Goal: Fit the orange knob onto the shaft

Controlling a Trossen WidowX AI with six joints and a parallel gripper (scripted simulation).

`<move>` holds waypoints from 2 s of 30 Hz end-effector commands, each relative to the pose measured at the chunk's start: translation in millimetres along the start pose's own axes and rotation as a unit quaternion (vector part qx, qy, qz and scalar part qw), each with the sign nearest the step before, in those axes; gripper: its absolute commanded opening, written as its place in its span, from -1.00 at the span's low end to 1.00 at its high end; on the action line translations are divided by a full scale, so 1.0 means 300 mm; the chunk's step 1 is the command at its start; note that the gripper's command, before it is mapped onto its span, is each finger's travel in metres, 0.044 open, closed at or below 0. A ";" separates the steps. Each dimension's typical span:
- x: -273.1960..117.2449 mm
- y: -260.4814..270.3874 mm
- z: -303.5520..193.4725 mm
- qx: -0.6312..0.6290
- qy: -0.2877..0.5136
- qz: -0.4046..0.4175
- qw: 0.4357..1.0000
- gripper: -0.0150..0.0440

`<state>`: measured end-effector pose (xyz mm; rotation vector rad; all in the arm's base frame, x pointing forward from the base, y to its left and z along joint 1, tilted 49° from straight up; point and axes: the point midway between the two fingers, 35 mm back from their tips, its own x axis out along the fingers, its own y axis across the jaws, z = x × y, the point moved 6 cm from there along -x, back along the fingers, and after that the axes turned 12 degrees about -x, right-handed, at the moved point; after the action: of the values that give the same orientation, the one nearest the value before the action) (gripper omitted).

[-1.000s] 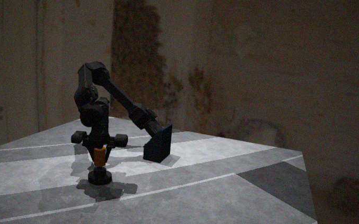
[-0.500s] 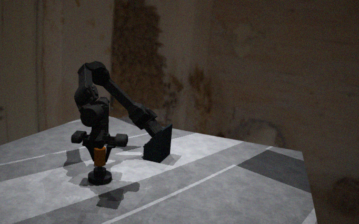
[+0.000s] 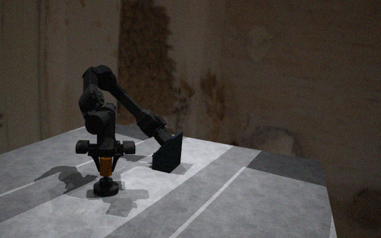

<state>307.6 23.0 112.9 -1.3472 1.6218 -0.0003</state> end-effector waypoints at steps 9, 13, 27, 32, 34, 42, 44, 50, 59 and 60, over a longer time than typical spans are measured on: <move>0.008 0.001 0.000 -0.008 -0.001 -0.002 1.000 -0.49; 0.008 0.001 0.000 -0.008 -0.001 -0.002 1.000 -0.49; -0.007 -0.002 0.004 -0.111 0.000 -0.002 0.994 -0.49; -0.002 -0.001 0.002 -0.112 0.000 -0.002 0.994 -0.49; 0.000 0.000 0.000 -0.112 0.000 -0.002 0.994 -0.49; 0.006 0.000 0.000 -0.112 0.000 -0.003 0.994 -0.49; 0.008 0.000 0.000 -0.112 0.000 -0.003 0.994 -0.49; 0.000 0.001 0.000 -0.112 0.000 -0.002 0.994 -0.49; -0.010 -0.003 0.002 -0.174 0.000 -0.002 0.985 -0.49; -0.010 -0.004 0.003 -0.195 0.000 -0.002 0.981 -0.49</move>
<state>307.5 23.4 113.9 -1.5692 1.6692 0.2456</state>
